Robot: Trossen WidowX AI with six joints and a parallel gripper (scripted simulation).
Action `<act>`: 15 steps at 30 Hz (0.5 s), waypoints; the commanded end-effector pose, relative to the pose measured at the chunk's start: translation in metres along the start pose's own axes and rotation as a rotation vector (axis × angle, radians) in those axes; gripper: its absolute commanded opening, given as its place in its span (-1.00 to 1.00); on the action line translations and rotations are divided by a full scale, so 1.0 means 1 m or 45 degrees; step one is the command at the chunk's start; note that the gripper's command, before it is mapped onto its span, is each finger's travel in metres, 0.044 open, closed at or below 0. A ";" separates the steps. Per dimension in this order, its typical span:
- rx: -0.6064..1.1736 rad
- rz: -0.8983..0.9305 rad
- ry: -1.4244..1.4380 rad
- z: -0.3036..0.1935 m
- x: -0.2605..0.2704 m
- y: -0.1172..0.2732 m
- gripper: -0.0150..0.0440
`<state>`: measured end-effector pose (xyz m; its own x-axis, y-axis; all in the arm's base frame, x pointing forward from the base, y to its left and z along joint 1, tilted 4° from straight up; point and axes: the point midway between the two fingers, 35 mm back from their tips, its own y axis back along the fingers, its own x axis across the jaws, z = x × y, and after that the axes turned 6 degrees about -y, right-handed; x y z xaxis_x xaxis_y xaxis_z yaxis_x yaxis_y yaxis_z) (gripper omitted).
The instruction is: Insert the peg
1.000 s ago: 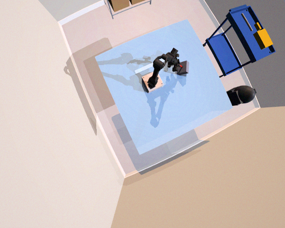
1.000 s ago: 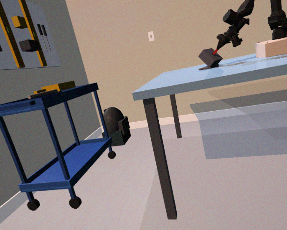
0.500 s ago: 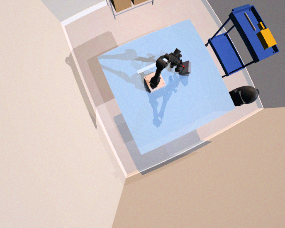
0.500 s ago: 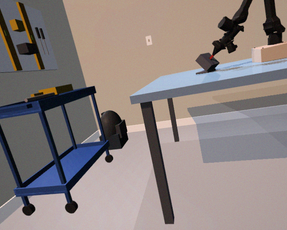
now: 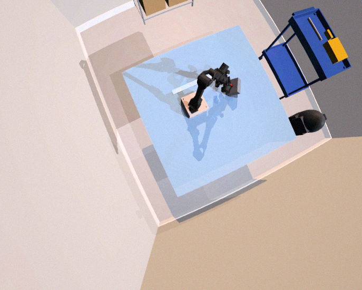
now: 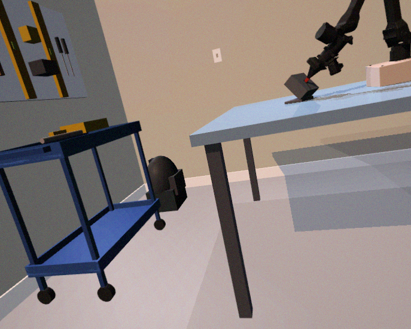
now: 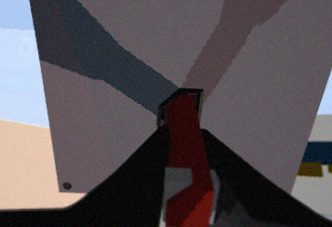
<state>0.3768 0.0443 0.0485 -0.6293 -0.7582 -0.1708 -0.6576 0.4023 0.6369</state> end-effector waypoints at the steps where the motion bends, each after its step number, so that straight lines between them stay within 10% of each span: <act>1: 0.000 -0.004 0.003 -0.001 -0.001 -0.003 -0.49; 15: 0.001 0.002 -0.001 0.000 0.000 -0.005 -0.49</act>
<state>0.3803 0.0418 0.0453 -0.6306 -0.7572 -0.1704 -0.6568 0.4037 0.6369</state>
